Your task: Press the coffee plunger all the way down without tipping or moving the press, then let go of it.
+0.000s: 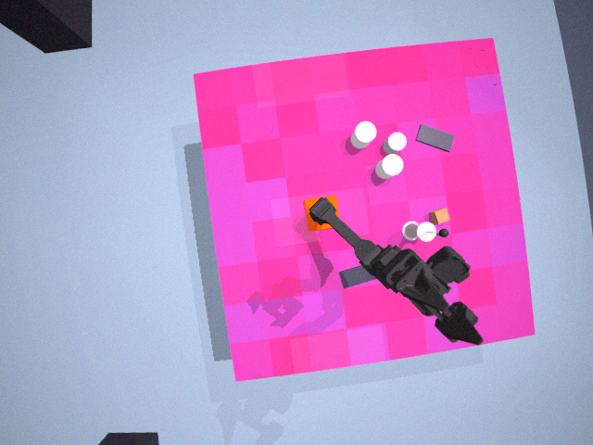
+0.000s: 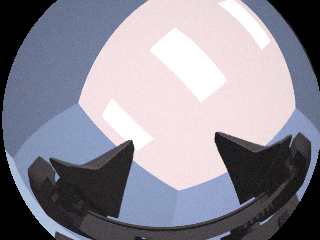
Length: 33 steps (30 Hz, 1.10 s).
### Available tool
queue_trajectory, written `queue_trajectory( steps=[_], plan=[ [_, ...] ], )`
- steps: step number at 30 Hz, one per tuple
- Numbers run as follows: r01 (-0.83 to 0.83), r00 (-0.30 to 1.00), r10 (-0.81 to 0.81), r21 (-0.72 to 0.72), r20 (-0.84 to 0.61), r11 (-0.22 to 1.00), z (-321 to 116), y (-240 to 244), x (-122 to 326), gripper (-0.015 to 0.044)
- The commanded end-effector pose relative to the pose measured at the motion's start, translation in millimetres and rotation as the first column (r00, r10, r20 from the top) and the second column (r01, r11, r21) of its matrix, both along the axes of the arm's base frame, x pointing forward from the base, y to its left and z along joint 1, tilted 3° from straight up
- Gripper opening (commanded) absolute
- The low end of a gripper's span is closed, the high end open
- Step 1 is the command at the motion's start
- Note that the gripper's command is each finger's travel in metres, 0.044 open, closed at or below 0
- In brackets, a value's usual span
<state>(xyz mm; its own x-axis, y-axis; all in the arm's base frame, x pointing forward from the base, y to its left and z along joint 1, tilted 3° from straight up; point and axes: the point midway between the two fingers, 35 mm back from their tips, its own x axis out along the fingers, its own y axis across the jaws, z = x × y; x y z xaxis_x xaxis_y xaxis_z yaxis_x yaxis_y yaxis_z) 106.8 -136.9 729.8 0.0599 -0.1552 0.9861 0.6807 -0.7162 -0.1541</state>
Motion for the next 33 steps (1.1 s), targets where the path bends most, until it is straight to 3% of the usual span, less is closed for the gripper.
queue_trajectory(
  steps=[1,8,14,22,29,33],
  plan=[
    [0.007,1.0,-0.007,-0.004,0.001,1.0,0,1,-1,0.0426],
    [0.257,0.966,-0.251,-0.114,0.058,0.96,4,27,-44,0.044],
    [0.623,0.782,-0.587,-0.249,0.208,0.742,-2,84,-89,0.044],
    [0.92,0.355,-0.816,-0.327,0.456,0.217,-24,173,-100,0.044],
    [0.918,0.0,-0.741,-0.294,0.671,-0.266,-59,249,-63,0.044],
    [0.825,-0.17,-0.593,-0.216,0.787,-0.523,-85,277,-27,0.044]
  ],
)
